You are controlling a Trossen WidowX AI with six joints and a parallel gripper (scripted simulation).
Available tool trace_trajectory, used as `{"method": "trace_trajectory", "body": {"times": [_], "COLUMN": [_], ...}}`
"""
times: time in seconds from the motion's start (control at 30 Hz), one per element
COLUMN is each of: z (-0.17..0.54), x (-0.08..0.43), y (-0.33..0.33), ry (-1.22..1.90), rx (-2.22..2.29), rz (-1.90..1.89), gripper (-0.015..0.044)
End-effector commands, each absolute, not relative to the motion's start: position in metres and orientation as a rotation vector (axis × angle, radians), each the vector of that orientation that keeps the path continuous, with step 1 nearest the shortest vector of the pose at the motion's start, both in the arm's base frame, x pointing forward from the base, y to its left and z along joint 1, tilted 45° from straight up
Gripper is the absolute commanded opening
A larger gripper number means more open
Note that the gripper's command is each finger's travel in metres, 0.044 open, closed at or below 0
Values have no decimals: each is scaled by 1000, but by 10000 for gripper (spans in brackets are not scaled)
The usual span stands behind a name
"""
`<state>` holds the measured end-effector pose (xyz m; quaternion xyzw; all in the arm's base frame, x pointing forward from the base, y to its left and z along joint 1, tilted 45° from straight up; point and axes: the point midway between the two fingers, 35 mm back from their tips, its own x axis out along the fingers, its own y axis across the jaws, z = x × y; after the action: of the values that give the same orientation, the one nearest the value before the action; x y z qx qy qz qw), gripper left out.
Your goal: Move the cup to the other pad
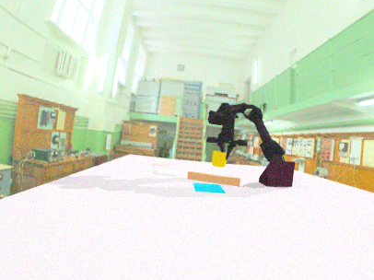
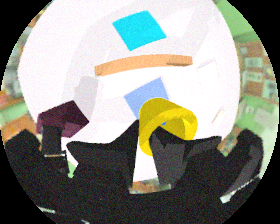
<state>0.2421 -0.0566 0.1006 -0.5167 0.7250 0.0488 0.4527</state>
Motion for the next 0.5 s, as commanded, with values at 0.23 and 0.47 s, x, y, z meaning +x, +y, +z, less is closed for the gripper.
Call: {"method": "trace_trajectory", "body": {"times": [0.23,0.47], "z": [98,90], "x": [244,250], "y": [-55,-46], "ry": [1791,1790], "rx": [-1276,-1272], "rz": [122,122], "gripper": [0,0]}}
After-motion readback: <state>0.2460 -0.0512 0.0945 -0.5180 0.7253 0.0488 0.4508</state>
